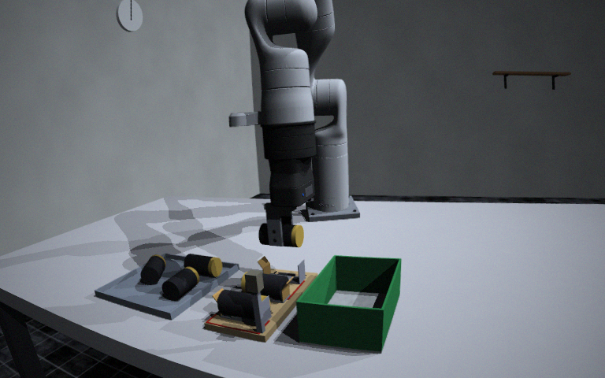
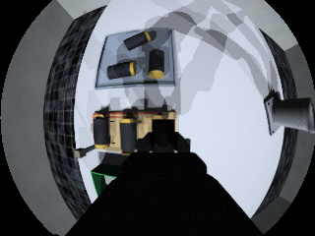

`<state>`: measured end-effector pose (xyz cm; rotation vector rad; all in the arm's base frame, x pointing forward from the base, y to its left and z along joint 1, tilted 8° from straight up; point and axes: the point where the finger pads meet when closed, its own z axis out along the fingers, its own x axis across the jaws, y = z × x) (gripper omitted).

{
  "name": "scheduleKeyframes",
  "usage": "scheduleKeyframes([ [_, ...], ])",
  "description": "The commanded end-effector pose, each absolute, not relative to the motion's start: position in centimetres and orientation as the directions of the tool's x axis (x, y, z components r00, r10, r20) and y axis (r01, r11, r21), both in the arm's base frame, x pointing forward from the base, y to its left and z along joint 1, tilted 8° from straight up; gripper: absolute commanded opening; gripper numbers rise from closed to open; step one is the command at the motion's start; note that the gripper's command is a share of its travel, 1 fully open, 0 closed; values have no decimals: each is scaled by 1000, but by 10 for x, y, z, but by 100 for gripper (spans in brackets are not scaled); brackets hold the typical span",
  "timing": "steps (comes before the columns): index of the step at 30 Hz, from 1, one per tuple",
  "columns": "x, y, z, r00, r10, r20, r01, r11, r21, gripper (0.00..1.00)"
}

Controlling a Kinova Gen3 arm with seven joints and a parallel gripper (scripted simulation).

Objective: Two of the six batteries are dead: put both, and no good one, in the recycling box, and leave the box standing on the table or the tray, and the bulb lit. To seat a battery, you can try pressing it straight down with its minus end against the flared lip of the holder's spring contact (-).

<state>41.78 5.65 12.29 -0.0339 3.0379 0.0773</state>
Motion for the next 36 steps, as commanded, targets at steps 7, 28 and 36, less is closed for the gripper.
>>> scheduleKeyframes([
  [7, 417, 55, 175, -993, -19, -120, -25, 998, 53, 57],
  [28, 416, 51, 191, -993, -19, -120, -25, 998, 53, 57],
  [36, 427, 35, 192, -993, -19, -120, -25, 998, 53, 57],
])
